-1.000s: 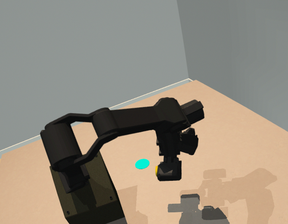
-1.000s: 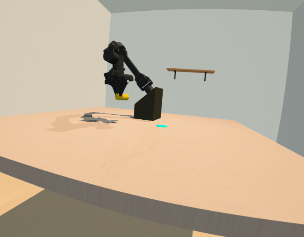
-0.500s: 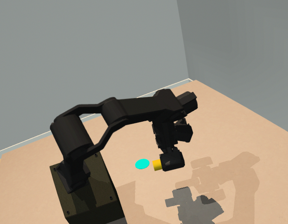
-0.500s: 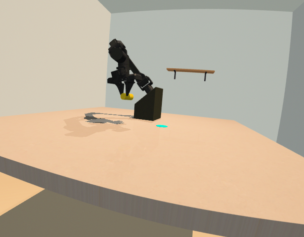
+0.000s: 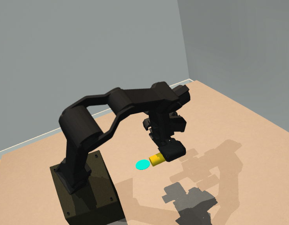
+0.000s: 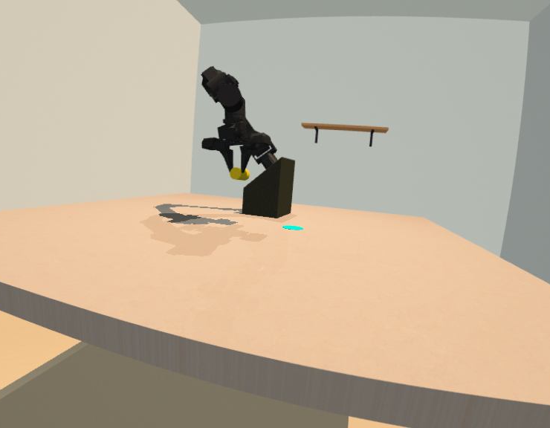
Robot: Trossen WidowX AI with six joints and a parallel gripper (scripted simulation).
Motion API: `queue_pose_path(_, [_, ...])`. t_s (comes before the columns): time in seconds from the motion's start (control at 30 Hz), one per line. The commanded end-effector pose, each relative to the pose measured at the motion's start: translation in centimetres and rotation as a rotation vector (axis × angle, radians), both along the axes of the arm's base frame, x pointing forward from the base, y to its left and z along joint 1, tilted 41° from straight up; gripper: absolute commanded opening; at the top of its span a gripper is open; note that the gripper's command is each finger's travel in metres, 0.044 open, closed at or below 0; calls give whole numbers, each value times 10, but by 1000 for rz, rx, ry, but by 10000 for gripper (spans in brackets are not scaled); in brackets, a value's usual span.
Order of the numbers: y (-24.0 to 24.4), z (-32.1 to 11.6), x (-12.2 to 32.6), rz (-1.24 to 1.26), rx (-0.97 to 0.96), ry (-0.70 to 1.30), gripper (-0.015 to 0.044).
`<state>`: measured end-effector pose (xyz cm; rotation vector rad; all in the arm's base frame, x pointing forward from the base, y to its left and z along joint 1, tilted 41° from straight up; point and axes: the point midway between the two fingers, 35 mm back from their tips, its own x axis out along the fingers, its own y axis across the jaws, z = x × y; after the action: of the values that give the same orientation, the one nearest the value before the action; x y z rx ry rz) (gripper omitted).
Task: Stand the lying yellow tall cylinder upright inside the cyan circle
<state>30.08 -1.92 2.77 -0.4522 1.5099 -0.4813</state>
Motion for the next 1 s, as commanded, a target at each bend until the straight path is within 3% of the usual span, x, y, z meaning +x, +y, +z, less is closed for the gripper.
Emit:
queue_pose_path(0.0, [8,-5,0,48,3,38,105])
queue_pose_path(0.97, [63,-46,-12,430,-15,325,105])
